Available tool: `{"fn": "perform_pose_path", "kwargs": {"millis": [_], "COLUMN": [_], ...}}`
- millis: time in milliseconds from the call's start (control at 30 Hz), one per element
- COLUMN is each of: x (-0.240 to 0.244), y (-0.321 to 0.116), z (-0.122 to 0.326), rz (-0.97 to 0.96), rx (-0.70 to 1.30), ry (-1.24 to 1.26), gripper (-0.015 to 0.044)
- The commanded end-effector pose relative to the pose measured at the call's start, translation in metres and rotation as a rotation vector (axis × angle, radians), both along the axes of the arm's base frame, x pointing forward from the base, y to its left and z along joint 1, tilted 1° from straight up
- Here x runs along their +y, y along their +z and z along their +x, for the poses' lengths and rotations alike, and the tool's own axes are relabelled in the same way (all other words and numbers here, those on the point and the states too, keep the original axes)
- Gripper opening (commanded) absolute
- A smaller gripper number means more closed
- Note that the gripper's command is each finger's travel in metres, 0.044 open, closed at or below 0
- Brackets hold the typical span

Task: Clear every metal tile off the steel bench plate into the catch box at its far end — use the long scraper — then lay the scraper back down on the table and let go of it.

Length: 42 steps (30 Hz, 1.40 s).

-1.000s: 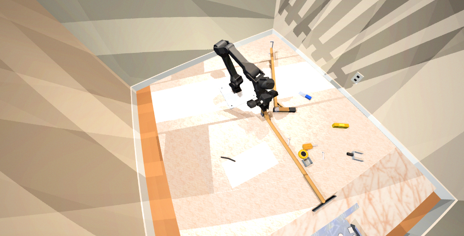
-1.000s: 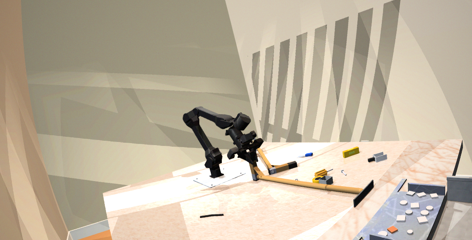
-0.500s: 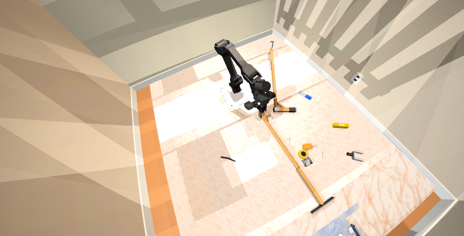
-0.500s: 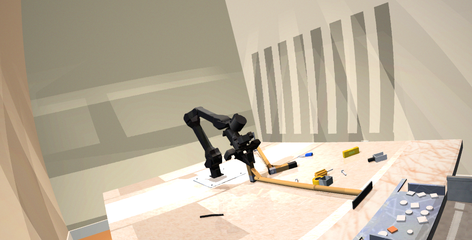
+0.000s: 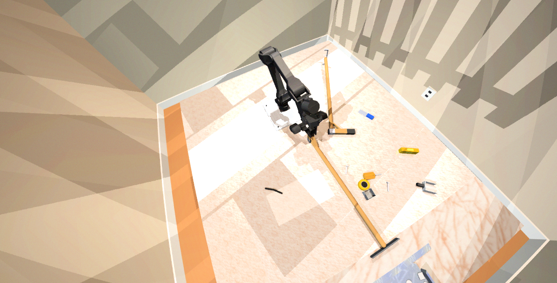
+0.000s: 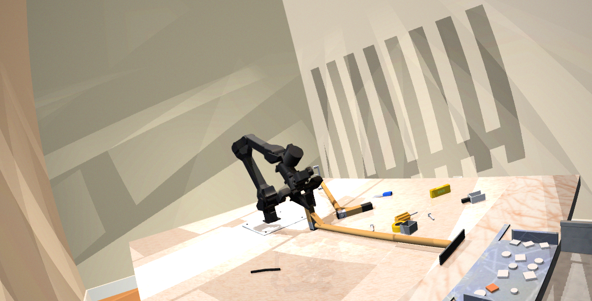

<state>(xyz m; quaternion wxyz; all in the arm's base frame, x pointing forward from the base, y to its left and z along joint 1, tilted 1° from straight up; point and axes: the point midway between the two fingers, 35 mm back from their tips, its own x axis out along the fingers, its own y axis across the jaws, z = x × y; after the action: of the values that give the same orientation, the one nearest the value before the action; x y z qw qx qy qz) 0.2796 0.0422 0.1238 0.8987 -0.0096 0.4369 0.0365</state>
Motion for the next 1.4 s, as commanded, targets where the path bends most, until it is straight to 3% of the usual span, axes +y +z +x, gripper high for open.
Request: {"fn": "perform_pose_path", "kwargs": {"millis": [0, 1367], "x": [-0.009, -0.063], "y": [-0.001, 0.001], "z": [-0.001, -0.006], "rz": [-0.015, -0.018], "rx": [0.001, -0.018], "ry": [-0.013, -0.002], "gripper": [0.0, 0.0]}}
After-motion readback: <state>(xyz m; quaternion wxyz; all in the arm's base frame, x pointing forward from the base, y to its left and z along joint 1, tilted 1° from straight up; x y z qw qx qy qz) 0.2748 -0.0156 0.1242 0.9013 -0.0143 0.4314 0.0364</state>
